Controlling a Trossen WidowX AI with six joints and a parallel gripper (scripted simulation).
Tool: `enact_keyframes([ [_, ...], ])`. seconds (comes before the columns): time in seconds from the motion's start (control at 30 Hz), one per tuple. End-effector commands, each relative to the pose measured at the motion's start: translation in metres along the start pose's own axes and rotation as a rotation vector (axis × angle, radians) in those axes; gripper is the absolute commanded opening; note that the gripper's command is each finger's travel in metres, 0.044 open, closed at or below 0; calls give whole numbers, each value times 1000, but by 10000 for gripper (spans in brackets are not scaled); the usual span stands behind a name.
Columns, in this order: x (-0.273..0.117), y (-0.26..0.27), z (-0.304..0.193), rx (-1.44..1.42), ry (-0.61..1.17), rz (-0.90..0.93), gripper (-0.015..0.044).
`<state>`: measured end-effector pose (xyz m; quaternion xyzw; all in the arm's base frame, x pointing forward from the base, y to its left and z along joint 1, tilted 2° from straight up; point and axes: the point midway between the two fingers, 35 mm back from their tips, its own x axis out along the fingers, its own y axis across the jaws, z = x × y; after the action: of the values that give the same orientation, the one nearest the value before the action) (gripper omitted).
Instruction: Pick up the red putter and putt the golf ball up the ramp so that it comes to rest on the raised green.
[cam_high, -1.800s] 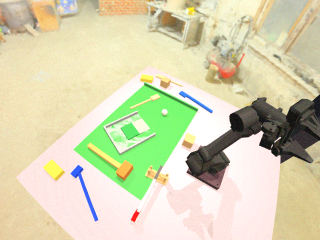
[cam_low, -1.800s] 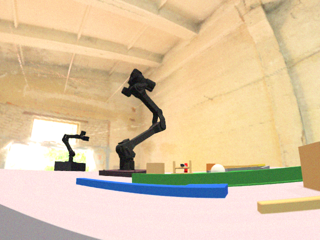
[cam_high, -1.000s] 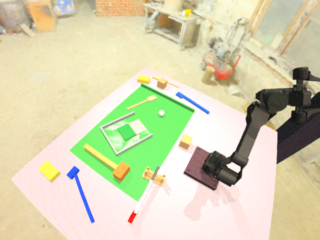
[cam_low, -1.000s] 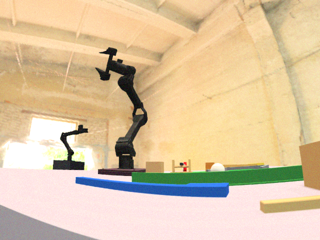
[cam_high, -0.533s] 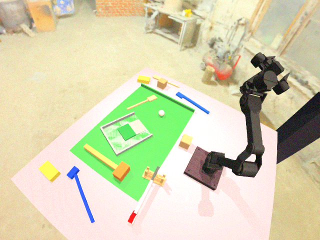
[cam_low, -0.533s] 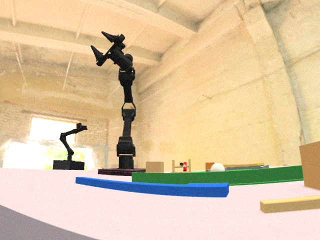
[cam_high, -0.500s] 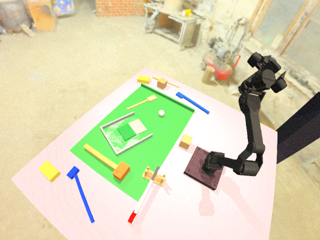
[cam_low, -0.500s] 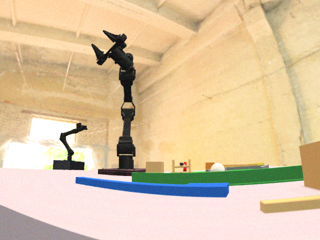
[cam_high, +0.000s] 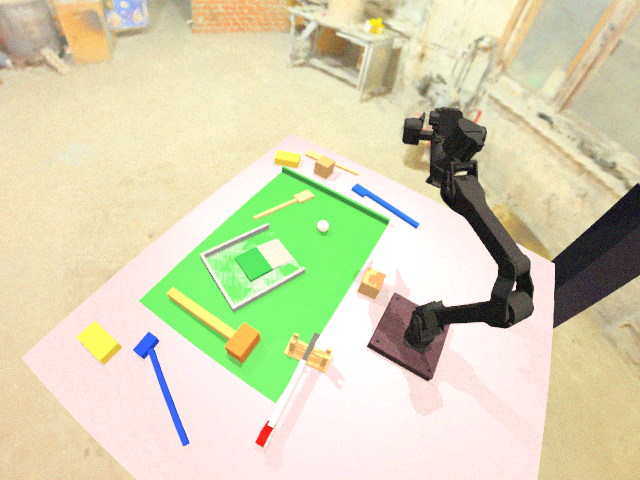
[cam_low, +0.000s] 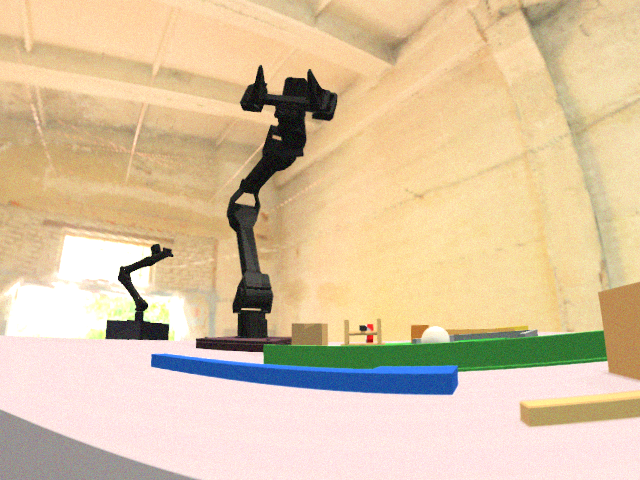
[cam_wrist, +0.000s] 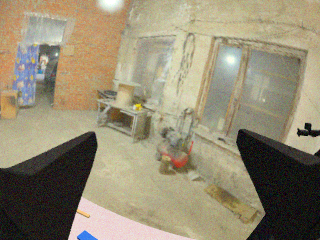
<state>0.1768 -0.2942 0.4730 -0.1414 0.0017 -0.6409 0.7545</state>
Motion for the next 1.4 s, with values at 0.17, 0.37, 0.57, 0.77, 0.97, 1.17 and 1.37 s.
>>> enact_keyframes([
  [0.17, -28, 123, -27, -186, 62, 394, 440],
  [0.37, -79, 209, -53, -355, 95, 715, 440],
  [0.57, -156, 277, -83, -538, 101, 1041, 440],
  [0.77, -247, 320, -114, -730, 84, 1360, 440],
  [0.97, -346, 334, -149, -940, 48, 1675, 440],
  [1.17, -443, 318, -185, -1170, -2, 1977, 440],
  [1.37, -525, 275, -221, -1425, -58, 2255, 440],
])
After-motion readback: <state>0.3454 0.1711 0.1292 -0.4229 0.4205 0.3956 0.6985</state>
